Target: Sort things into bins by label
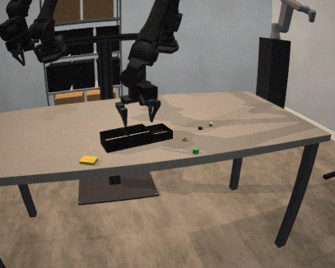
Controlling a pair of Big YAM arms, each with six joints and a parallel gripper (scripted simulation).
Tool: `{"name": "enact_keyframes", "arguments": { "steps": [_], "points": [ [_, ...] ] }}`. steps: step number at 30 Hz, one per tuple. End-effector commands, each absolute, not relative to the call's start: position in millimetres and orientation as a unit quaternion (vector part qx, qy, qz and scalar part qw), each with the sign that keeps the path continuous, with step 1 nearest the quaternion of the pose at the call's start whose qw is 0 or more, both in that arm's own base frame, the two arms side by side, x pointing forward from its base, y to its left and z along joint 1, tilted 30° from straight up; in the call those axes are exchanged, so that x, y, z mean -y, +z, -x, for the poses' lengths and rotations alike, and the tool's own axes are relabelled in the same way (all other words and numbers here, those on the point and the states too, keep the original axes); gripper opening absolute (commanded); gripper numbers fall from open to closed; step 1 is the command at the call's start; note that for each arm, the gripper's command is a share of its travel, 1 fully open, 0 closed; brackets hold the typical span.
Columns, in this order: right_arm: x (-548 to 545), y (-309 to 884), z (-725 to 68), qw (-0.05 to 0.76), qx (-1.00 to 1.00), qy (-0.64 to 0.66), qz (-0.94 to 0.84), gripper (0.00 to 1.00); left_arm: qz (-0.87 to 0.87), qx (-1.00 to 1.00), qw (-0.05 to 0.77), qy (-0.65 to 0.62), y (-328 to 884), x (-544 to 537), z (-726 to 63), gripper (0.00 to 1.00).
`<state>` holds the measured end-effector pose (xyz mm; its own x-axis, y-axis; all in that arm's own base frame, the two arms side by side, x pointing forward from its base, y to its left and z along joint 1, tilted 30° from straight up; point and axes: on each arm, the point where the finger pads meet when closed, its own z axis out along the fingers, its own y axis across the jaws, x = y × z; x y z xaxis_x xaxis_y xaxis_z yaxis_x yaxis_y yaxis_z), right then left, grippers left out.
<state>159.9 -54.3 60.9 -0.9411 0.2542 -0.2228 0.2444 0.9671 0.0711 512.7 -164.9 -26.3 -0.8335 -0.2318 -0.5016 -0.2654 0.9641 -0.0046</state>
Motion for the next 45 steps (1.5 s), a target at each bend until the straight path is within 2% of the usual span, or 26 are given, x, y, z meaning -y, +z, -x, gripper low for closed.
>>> {"name": "enact_keyframes", "arguments": {
  "steps": [1,26,45],
  "points": [
    [57.2,63.1,-162.4,0.128,-0.983,0.018,-0.134,1.0,0.127,-0.954,0.269,0.028,-8.5,163.0,-520.5,1.0],
    [57.2,63.1,-162.4,0.128,-0.983,0.018,-0.134,1.0,0.127,-0.956,0.265,0.029,-17.4,166.9,-517.7,1.0],
    [57.2,63.1,-162.4,0.128,-0.983,0.018,-0.134,1.0,0.128,-0.952,0.277,0.018,117.4,193.3,-453.7,1.0]
  ]
}}
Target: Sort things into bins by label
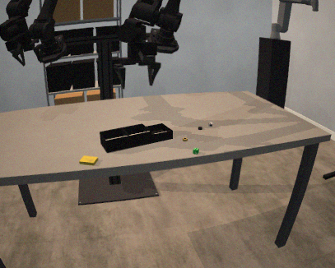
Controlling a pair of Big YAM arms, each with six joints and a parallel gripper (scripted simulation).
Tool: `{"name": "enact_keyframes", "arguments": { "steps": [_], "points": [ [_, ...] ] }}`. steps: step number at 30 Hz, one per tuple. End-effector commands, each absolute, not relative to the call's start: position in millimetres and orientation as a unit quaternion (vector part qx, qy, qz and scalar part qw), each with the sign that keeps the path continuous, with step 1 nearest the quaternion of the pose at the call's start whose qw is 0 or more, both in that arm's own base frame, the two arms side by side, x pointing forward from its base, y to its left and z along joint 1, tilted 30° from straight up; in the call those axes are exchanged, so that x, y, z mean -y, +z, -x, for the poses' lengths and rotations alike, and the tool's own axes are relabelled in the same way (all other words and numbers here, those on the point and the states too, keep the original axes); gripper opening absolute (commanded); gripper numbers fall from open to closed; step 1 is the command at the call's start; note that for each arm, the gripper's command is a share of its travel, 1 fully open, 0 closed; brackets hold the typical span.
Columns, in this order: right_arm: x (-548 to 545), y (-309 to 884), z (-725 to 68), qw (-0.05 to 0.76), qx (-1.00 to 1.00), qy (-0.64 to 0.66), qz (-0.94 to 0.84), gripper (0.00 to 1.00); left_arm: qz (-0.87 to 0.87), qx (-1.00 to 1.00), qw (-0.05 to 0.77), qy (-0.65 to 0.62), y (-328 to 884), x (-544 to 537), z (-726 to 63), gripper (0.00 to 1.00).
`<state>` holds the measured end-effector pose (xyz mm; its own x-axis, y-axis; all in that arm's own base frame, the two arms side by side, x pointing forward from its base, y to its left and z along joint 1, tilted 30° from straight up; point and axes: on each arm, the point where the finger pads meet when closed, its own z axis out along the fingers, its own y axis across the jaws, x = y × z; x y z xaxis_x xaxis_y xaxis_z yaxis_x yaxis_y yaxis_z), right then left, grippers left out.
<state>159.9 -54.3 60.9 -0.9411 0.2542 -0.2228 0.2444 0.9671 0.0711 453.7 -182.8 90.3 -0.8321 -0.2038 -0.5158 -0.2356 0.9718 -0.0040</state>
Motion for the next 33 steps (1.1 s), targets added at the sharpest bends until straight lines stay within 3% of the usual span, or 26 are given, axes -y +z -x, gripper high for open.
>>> {"name": "enact_keyframes", "arguments": {
  "steps": [1,22,23,33],
  "points": [
    [57.2,63.1,-162.4,0.128,-0.983,0.018,-0.134,1.0,0.127,-0.954,0.272,0.021,112.6,191.0,-449.5,1.0],
    [57.2,63.1,-162.4,0.128,-0.983,0.018,-0.134,1.0,0.127,-0.955,0.267,0.026,101.3,185.6,-452.8,1.0],
    [57.2,63.1,-162.4,0.128,-0.983,0.018,-0.134,1.0,0.106,-0.957,0.27,0.032,99.0,169.7,-450.5,0.3],
    [57.2,63.1,-162.4,0.128,-0.983,0.018,-0.134,1.0,-0.039,-0.964,0.251,0.081,62.1,94.5,-446.3,0.3]
  ]
}}
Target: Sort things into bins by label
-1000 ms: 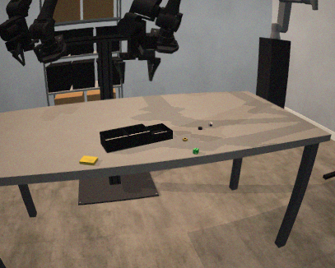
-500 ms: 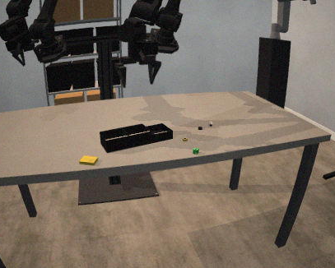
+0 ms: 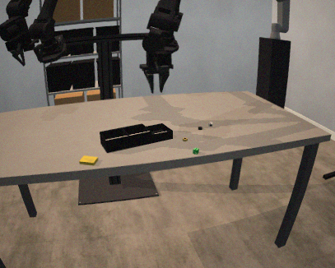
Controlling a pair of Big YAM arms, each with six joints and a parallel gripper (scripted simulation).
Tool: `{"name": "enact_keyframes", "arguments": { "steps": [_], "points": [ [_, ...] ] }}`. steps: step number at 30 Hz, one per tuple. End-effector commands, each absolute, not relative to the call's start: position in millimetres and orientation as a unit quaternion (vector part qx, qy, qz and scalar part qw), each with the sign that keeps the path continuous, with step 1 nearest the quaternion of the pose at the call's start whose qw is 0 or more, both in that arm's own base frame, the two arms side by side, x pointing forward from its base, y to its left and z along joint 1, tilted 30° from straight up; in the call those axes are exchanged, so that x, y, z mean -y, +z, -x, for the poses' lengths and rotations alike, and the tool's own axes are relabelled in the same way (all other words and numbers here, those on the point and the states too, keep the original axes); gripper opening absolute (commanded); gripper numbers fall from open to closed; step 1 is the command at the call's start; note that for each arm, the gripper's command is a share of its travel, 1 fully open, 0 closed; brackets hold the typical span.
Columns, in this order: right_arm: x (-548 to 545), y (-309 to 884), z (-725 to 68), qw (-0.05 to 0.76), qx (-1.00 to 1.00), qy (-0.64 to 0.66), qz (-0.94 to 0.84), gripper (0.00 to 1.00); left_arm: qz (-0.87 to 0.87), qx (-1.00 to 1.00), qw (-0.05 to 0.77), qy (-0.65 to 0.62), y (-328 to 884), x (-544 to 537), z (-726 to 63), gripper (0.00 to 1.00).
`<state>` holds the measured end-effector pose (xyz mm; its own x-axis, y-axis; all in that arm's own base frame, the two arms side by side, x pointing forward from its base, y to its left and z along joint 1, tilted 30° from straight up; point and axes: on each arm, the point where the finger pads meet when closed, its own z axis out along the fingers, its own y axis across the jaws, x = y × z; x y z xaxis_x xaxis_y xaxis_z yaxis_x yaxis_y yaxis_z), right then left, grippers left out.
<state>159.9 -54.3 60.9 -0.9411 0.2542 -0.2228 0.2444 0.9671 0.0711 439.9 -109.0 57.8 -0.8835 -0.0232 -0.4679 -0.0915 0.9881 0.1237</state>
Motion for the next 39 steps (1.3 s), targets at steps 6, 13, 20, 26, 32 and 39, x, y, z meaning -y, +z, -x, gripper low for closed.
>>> {"name": "enact_keyframes", "arguments": {
  "steps": [6,13,20,26,32,39],
  "points": [
    [57.2,63.1,-162.4,0.128,-0.983,0.018,-0.134,1.0,-0.085,-0.963,0.236,0.103,42.7,64.1,-443.6,0.3],
    [57.2,63.1,-162.4,0.128,-0.983,0.018,-0.134,1.0,-0.154,-0.954,0.235,0.108,6.9,11.0,-437.2,0.3],
    [57.2,63.1,-162.4,0.128,-0.983,0.018,-0.134,1.0,-0.196,-0.947,0.226,0.118,-14.6,-33.7,-433.7,0.3],
    [57.2,63.1,-162.4,0.128,-0.983,0.018,-0.134,1.0,-0.254,-0.932,0.222,0.13,-32.5,-71.0,-430.9,0.3],
    [57.2,63.1,-162.4,0.128,-0.983,0.018,-0.134,1.0,-0.259,-0.93,0.225,0.133,-42.8,-101.7,-432.9,0.3],
    [57.2,63.1,-162.4,0.128,-0.983,0.018,-0.134,1.0,-0.269,-0.925,0.233,0.136,-31.7,-87.7,-442.3,0.3]
  ]
}}
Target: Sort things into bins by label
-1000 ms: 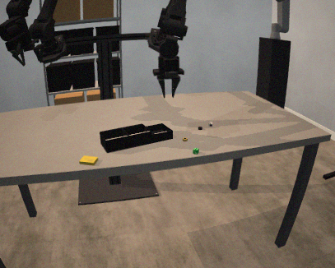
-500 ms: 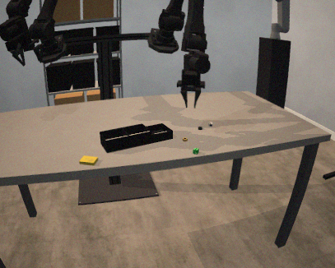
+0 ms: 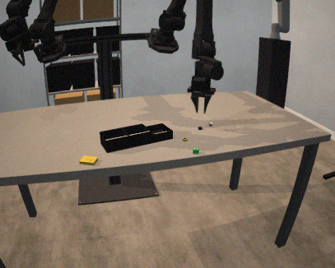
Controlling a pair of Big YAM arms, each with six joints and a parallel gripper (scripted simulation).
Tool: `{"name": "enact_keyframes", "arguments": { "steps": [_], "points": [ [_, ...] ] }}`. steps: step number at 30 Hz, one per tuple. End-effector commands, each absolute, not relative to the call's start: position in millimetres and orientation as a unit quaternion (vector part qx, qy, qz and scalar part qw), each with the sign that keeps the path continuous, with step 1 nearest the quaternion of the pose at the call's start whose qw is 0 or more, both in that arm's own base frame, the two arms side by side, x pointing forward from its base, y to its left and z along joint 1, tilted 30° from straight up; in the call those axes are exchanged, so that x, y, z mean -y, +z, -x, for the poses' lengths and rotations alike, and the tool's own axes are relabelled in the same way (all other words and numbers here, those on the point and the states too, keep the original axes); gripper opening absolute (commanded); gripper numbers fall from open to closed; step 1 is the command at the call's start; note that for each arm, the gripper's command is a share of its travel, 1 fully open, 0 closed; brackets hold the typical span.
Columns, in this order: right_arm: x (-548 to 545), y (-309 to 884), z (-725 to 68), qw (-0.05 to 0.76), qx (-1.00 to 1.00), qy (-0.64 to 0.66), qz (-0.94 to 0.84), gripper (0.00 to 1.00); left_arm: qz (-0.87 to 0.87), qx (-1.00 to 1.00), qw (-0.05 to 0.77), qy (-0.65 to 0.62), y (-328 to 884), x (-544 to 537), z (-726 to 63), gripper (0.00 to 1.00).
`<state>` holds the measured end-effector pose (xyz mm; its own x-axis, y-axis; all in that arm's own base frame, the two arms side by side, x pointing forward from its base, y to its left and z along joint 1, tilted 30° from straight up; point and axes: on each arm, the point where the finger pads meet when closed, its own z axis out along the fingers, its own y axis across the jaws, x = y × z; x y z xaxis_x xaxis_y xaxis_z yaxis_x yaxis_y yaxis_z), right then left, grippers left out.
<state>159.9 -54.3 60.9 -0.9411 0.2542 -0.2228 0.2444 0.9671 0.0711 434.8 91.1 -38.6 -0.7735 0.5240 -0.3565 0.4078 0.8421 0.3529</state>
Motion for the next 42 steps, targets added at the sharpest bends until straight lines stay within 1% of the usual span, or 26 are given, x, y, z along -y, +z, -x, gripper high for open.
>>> {"name": "enact_keyframes", "arguments": {
  "steps": [1,29,42],
  "points": [
    [57.2,63.1,-162.4,0.128,-0.983,0.018,-0.134,1.0,-0.262,-0.927,0.229,0.136,-34.0,-93.9,-437.7,0.3],
    [57.2,63.1,-162.4,0.128,-0.983,0.018,-0.134,1.0,-0.259,-0.929,0.228,0.133,-35.4,-92.0,-435.4,0.3],
    [57.2,63.1,-162.4,0.128,-0.983,0.018,-0.134,1.0,-0.262,-0.929,0.226,0.134,-80.0,-100.3,-455.2,0.3]
  ]
}}
